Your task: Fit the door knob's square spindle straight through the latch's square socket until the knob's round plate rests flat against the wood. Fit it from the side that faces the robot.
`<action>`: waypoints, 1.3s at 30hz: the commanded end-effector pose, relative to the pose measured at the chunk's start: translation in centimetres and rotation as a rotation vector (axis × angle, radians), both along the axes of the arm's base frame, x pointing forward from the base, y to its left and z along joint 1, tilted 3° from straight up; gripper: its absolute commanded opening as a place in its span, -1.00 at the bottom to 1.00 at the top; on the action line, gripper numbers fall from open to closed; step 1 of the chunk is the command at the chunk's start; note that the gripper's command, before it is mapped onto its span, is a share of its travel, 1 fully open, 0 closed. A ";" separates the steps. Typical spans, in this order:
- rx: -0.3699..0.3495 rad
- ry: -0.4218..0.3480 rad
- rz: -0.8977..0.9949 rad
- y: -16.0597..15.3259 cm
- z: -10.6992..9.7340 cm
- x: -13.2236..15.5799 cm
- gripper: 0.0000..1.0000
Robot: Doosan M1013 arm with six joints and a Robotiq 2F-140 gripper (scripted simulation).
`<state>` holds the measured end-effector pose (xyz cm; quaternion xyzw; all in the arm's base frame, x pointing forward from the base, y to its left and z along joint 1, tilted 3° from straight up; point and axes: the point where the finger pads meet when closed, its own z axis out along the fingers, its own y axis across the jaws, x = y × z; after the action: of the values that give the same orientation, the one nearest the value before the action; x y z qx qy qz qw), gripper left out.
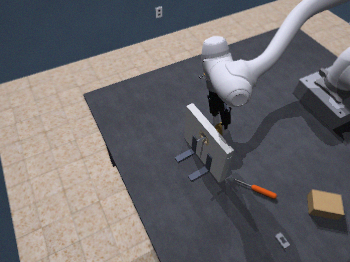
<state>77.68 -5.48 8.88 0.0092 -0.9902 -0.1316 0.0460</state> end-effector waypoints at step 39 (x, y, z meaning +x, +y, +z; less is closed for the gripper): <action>-0.003 0.005 0.003 0.0 -0.1 0.7 -0.16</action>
<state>78.21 -5.47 8.87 0.0092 -0.9902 -0.1316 0.0460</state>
